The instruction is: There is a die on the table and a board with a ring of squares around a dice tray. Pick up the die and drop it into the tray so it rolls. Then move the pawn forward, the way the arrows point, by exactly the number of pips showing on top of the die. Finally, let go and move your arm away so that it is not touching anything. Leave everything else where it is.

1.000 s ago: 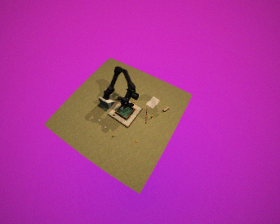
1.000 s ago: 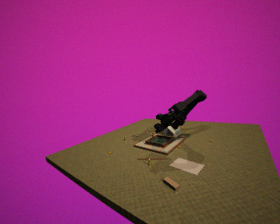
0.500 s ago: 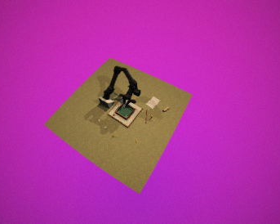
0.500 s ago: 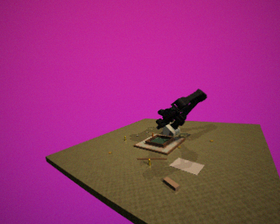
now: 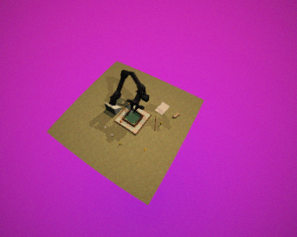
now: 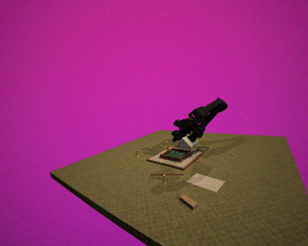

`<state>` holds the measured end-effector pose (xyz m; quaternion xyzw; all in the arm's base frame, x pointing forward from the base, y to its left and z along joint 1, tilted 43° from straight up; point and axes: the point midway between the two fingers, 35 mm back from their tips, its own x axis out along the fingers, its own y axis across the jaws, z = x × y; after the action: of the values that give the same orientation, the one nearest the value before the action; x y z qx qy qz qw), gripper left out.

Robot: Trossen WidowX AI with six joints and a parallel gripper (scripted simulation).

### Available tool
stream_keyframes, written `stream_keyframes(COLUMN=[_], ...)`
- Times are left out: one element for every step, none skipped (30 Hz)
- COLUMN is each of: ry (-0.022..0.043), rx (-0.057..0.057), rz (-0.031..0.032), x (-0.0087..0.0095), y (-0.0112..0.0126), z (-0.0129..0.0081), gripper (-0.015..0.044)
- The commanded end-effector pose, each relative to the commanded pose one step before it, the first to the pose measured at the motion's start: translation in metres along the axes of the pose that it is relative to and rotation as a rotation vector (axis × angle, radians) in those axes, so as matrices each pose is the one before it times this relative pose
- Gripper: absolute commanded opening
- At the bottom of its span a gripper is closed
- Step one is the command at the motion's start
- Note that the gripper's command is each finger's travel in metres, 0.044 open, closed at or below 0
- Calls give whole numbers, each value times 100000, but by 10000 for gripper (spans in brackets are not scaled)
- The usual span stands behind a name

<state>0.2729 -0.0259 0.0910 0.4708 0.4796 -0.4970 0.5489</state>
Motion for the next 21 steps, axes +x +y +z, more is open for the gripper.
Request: stream_keyframes(ry=[3, 0, 0, 0, 0, -49, -148, -251, -255, -155, -52, 0, 0, 0, 1620, 4924, 8393, 10859, 11091, 11147, 11074], rx=[-3, 0, 0, 0, 0, -15, -45, -76, -76, -46, -15, 0, 0, 0, -394, -1092, -1528, -1447, -968, -541, -177], rz=[-28, 0, 0, 0, 0, -3, -14, -35, -51, -38, -14, 0, 0, 0, -682, -1890, -2612, -2284, -1094, 155, 1428], x=[11, 0, 0, 0, 0, -145, -436, -730, -734, -441, -147, 0, 0, 0, 187, 541, 840, 947, 815, 666, 507], y=[-9, 0, 0, 0, 0, 18, 42, 31, -18, -34, -15, 0, 0, 0, -38, -108, -148, -121, -44, 32, 107], z=[-3, 0, 0, 0, 0, 167, 503, 841, 842, 505, 168, 0, 0, 0, -63, -183, -268, -261, -165, -72, 16], gripper=[105, 131, 157, 184, 210, 236, 263, 289, 315, 341, 368, 394, 420, 440, 440, 440, 440, 440, 440, 440, 440])
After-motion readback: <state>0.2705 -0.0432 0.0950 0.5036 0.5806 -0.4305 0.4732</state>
